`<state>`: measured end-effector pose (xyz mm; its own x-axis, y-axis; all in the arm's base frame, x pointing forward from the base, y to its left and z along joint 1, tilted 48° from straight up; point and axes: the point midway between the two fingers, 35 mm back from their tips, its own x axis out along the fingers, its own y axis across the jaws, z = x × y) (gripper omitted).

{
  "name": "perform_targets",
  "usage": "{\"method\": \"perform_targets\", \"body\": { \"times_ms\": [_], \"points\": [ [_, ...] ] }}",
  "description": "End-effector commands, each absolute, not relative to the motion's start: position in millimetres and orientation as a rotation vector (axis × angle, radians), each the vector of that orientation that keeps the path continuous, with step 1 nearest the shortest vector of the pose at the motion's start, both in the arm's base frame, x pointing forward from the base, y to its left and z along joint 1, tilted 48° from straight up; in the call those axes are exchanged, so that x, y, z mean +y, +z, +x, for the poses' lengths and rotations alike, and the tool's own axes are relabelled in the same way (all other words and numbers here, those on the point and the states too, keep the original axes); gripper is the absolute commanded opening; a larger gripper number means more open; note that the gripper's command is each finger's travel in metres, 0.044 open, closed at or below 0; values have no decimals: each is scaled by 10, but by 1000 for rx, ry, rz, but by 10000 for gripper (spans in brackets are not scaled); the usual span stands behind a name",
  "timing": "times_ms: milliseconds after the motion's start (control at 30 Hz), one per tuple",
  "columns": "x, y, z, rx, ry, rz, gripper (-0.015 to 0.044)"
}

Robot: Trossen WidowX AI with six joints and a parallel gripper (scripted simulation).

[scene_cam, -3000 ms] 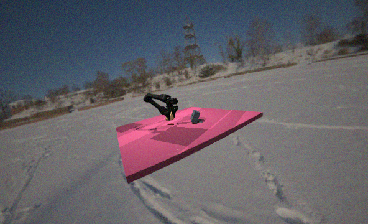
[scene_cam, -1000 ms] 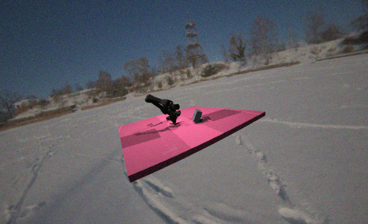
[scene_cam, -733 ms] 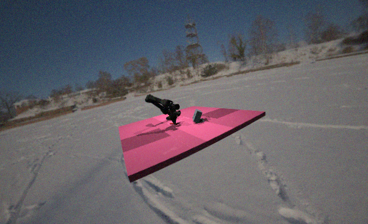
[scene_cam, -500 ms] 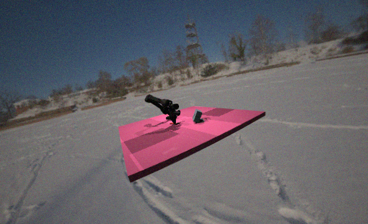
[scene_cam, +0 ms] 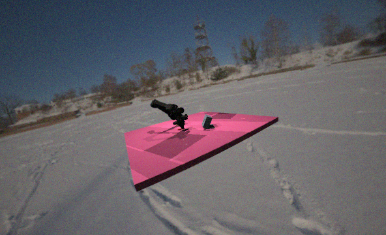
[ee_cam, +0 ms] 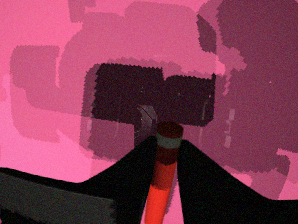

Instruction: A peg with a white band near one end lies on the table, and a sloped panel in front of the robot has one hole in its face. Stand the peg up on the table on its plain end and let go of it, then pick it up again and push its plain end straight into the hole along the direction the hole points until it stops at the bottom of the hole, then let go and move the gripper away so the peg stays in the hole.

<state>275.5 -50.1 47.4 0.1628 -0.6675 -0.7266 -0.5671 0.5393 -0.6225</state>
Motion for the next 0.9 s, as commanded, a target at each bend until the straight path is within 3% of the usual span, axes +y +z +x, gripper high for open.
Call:
{"method": "perform_targets", "body": {
  "times_ms": [0, 867],
  "points": [
    [-492, 480, 2729, 1476, -75, -1109, 51],
    [-451, 613, 2626, 1275, 50, -1082, 51]
  ]
}}
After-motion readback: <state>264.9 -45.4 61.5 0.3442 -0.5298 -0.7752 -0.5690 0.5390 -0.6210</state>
